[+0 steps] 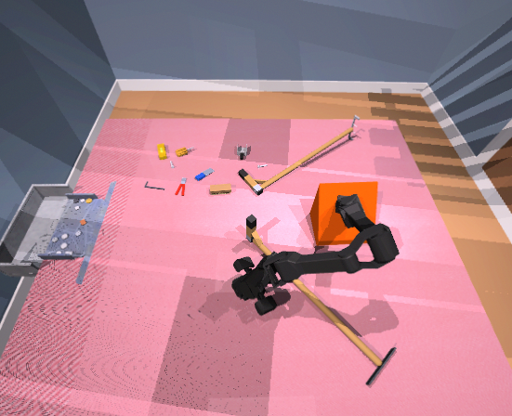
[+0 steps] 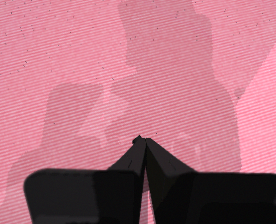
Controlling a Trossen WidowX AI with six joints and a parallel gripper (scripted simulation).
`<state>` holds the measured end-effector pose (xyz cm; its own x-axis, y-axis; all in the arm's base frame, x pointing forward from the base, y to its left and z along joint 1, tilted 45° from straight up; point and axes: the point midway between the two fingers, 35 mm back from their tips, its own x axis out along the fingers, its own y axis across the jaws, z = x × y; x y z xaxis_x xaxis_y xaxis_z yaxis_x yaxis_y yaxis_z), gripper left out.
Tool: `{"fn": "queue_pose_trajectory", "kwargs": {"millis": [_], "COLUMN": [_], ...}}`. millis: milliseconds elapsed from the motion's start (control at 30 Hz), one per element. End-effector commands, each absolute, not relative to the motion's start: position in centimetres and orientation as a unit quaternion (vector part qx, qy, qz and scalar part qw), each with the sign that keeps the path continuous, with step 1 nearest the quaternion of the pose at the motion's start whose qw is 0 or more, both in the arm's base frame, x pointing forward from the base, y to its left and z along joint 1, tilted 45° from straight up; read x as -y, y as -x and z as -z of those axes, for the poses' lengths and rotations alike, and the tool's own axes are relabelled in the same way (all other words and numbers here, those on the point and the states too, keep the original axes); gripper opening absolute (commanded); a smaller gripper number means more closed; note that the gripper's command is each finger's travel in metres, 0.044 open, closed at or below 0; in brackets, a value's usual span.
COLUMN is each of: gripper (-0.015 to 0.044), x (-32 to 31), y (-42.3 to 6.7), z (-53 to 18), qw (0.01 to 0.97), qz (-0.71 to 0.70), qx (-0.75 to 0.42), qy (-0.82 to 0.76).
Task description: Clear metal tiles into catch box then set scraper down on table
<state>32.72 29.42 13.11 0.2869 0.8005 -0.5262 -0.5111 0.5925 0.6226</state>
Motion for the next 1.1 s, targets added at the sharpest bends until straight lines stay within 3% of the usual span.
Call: {"fn": "queue_pose_trajectory", "kwargs": {"millis": [0,1067], "gripper": [0.0,0.0], "x": [-29.7,-29.9], "y": [-31.7,-26.3], "z": [-13.0,-13.8], "qw": [0.782,0.782], "qz": [-0.419,-0.418], "qx": [-0.431,-0.431], "qy": [-0.169,-0.168]}}
